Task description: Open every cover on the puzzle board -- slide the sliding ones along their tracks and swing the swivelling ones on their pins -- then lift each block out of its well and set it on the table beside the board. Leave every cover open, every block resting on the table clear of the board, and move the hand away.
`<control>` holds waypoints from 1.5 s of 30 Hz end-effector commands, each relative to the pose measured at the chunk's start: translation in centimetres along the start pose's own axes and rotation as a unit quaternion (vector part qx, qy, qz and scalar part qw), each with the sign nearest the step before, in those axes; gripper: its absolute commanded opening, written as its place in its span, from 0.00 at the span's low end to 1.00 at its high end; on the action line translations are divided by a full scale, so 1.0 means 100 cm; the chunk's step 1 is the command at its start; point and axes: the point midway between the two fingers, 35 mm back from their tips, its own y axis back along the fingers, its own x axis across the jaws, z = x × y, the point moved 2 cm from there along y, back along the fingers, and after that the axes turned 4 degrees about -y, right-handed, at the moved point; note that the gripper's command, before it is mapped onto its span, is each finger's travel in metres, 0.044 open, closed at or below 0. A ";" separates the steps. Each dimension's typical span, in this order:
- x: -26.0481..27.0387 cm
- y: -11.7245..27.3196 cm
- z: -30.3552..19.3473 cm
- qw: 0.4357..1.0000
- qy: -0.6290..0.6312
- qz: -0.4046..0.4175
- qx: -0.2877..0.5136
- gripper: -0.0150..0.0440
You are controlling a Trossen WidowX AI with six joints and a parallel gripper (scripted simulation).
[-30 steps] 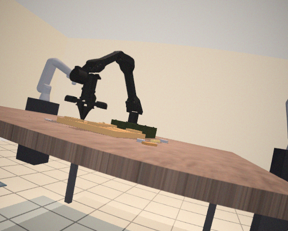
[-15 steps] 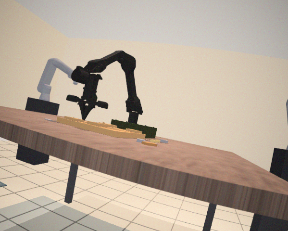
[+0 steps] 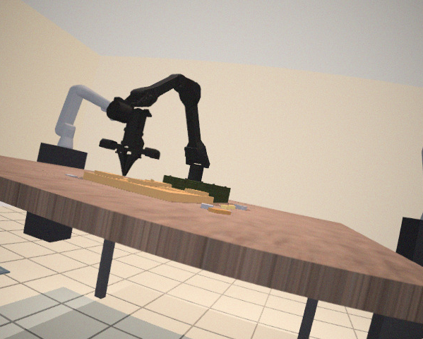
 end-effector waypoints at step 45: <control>-0.002 -0.010 0.000 1.000 0.003 -0.003 0.003 0.25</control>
